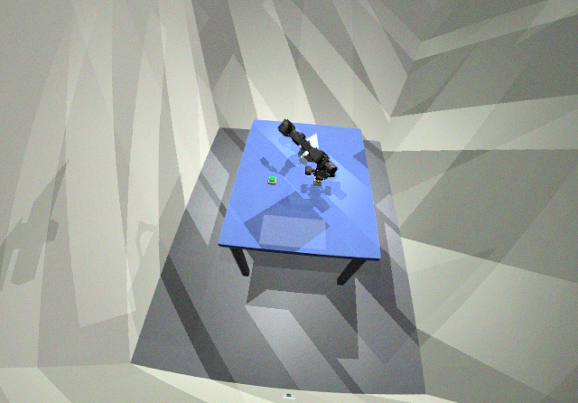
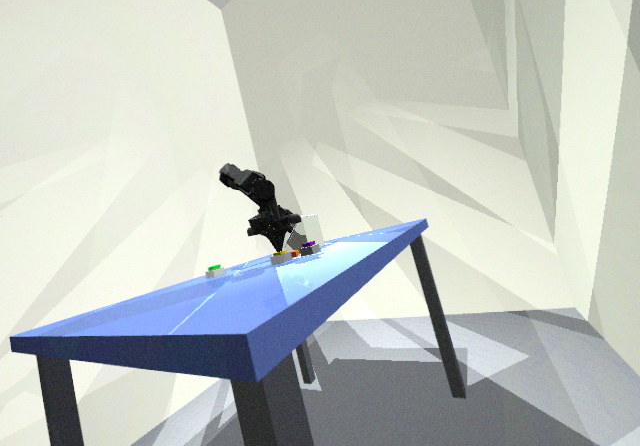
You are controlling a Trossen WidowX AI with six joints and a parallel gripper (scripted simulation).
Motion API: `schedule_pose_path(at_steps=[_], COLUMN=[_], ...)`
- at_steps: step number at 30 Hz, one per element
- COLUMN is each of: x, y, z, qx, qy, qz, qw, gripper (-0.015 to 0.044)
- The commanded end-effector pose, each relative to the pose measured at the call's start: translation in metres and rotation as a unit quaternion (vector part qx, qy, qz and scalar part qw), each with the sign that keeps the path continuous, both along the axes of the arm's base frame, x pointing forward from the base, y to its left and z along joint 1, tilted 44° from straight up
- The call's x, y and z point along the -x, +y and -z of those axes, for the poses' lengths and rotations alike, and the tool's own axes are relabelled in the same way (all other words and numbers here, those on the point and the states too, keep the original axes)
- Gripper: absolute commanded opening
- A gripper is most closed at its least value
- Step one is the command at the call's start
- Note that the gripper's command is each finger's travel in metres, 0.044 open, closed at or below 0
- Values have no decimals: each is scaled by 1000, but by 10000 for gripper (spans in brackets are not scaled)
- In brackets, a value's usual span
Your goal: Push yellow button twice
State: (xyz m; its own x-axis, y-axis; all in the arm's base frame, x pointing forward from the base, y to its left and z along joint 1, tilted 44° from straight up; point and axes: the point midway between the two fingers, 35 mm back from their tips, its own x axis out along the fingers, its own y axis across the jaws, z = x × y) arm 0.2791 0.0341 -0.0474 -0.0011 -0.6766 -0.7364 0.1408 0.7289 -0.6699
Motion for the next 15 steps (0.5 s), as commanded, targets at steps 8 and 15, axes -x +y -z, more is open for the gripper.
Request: schedule_pose_path(at_steps=[8,15], x=[2,1], y=[-2,6], z=[1,-7], qx=[4,1], qy=[4,2], qz=[-2,-1], qw=[1000,1000], gripper=[20,20])
